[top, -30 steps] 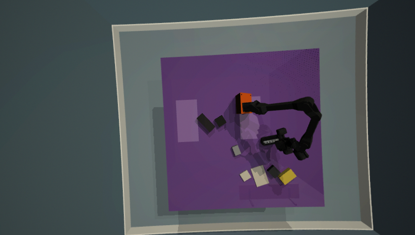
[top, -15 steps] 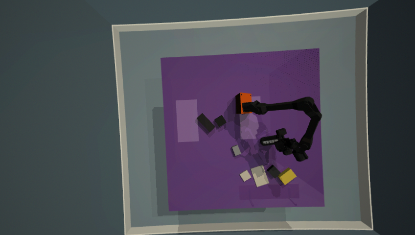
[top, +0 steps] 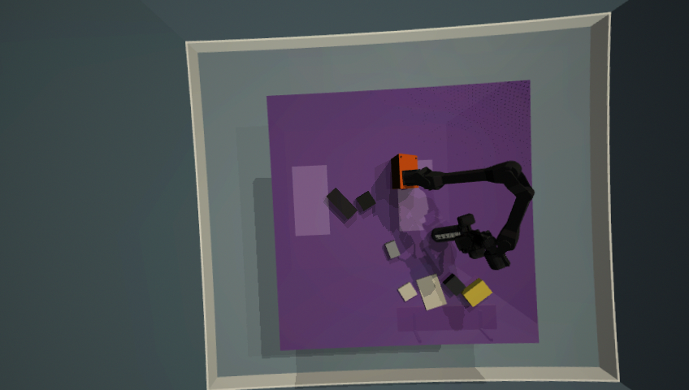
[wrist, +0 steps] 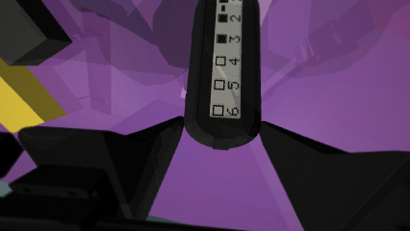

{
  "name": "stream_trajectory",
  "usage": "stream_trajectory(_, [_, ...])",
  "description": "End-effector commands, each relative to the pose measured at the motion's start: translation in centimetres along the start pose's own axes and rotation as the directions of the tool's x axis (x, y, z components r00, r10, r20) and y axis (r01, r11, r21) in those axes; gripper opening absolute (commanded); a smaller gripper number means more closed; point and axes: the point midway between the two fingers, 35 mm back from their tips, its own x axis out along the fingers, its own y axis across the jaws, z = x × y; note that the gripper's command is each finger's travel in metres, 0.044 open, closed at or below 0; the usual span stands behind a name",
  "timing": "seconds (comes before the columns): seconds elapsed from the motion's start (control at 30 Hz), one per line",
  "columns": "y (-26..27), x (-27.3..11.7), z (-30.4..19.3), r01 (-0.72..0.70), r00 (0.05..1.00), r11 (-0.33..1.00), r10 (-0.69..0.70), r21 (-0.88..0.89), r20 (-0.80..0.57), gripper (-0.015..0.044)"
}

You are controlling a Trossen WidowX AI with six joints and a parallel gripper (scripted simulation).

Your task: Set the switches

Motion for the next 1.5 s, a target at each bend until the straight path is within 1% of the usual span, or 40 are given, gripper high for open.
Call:
stream_trajectory(0.0, [0.1, -0.3, 0.4, -0.005, 1.0, 1.0, 0.005, 0.0, 0.006, 0.0335])
stream_trajectory(1.47, [0.1, -2.1, 3.4, -0.004, 1.0, 1.0, 0.004, 0.0, 0.009, 0.0335])
